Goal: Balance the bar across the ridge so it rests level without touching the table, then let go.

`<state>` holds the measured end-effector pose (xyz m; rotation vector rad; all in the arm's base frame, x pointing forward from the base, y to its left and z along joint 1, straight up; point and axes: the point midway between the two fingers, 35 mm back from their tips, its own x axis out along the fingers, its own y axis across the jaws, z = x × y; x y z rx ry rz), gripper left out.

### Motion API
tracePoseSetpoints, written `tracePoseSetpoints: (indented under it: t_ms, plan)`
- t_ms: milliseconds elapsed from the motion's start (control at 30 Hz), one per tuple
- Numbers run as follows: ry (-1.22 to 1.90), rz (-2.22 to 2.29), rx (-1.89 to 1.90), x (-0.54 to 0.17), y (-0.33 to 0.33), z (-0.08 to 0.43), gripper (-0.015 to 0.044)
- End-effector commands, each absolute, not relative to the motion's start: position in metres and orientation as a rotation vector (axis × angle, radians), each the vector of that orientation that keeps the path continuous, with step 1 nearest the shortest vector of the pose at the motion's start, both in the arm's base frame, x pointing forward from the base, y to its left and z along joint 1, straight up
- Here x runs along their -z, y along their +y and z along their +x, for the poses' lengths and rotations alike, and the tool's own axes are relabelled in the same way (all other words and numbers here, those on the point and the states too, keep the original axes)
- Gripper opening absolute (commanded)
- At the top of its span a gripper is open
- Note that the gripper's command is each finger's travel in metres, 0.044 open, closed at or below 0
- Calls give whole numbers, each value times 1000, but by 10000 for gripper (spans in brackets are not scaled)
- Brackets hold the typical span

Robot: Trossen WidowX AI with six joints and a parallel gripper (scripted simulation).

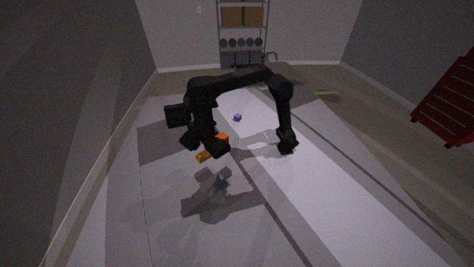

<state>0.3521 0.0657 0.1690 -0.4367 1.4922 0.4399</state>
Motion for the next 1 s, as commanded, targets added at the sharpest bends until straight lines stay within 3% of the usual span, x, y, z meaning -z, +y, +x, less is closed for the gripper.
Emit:
tracePoseSetpoints:
  t_ms: [0,633,967]
  plan:
    - [1498,-421,-419,-169,79,354,0]
    - [1513,-329,-339,-169,149,350,0]
    - [1513,-326,-337,-159,152,351,0]
